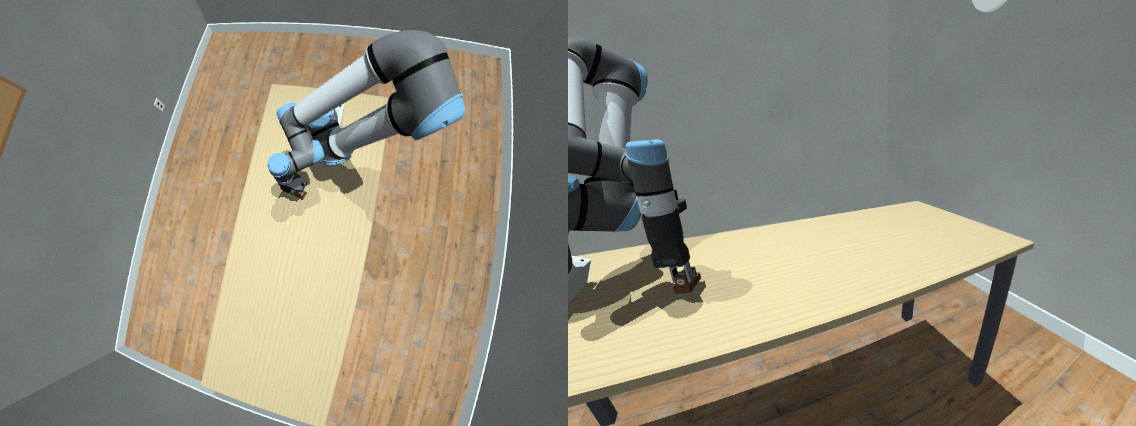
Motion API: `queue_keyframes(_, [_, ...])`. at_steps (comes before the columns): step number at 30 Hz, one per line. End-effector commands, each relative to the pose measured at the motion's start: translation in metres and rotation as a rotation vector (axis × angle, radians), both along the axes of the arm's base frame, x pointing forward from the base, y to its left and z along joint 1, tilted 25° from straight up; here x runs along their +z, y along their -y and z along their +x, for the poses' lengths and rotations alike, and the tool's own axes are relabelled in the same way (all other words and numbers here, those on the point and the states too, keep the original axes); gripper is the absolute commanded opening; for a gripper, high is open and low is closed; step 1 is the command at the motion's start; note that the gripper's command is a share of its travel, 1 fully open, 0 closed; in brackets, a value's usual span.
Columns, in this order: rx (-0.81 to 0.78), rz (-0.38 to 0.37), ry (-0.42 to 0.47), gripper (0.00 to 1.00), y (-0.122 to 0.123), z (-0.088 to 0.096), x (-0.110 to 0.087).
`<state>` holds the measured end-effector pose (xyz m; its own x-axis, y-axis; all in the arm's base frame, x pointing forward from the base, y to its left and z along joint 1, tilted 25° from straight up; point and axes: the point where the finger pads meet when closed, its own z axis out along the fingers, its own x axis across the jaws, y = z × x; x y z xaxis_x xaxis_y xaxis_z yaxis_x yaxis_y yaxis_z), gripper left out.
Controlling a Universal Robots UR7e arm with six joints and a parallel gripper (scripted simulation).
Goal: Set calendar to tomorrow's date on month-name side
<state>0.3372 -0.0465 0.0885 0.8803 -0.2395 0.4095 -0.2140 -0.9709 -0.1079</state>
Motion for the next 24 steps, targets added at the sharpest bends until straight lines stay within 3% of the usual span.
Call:
queue_keyframes(1, [0.0, -0.001, 0.0, 0.57, 0.0002, 0.0014, -0.0022])
queue_keyframes(24, [0.0, -0.001, 0.0, 0.57, 0.0001, 0.0023, -0.0042])
